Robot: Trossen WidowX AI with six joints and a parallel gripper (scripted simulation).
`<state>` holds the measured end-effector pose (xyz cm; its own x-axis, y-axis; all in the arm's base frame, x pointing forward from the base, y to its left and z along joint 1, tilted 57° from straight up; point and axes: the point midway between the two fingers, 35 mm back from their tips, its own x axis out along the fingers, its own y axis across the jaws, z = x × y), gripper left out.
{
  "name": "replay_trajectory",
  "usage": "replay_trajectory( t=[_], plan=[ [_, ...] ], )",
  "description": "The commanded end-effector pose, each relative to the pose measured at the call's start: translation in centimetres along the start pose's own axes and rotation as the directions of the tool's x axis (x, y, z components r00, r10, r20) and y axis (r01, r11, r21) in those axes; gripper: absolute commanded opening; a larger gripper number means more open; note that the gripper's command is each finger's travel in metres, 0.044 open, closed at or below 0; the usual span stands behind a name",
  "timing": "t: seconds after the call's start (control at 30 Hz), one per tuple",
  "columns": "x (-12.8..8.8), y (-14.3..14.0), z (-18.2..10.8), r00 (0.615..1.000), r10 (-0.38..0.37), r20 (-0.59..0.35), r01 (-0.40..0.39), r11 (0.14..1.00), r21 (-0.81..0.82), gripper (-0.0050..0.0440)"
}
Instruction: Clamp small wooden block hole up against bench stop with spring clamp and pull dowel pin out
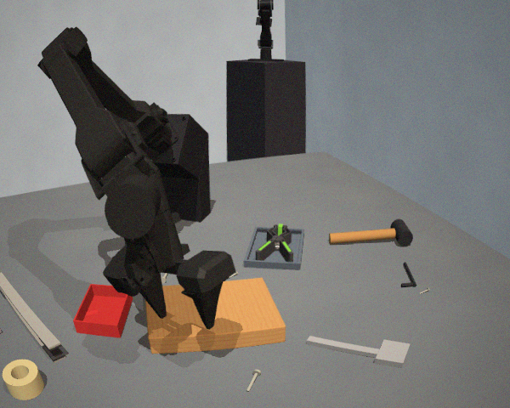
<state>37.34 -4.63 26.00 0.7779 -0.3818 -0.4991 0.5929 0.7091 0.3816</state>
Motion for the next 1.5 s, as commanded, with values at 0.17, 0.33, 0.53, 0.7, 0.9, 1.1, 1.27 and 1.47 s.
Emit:
replay_trajectory(
  t=[0.17, 0.33, 0.53, 0.7, 0.9, 1.1, 1.27, 1.47],
  plan=[
    [-0.6, -0.1, -1.9, 0.999, -0.039, -0.026, 0.037, 0.996, -0.077, 0.044],
    [-0.8, -0.1, -2.4, 0.998, -0.052, -0.033, 0.048, 0.994, -0.101, 0.044],
    [-1.2, -0.2, -3.5, 0.996, -0.076, -0.044, 0.068, 0.986, -0.151, 0.044],
    [-1.6, -0.3, -4.3, 0.994, -0.096, -0.052, 0.084, 0.978, -0.193, 0.044],
    [-2.0, -0.4, -4.9, 0.992, -0.111, -0.056, 0.096, 0.969, -0.228, 0.044],
    [-2.5, -0.6, -5.8, 0.989, -0.134, -0.06, 0.112, 0.953, -0.281, 0.044],
    [-2.9, -0.8, -6.5, 0.987, -0.151, -0.06, 0.124, 0.937, -0.325, 0.044],
    [-3.3, -0.9, -7.1, 0.985, -0.165, -0.059, 0.133, 0.923, -0.361, 0.044]
  ],
)
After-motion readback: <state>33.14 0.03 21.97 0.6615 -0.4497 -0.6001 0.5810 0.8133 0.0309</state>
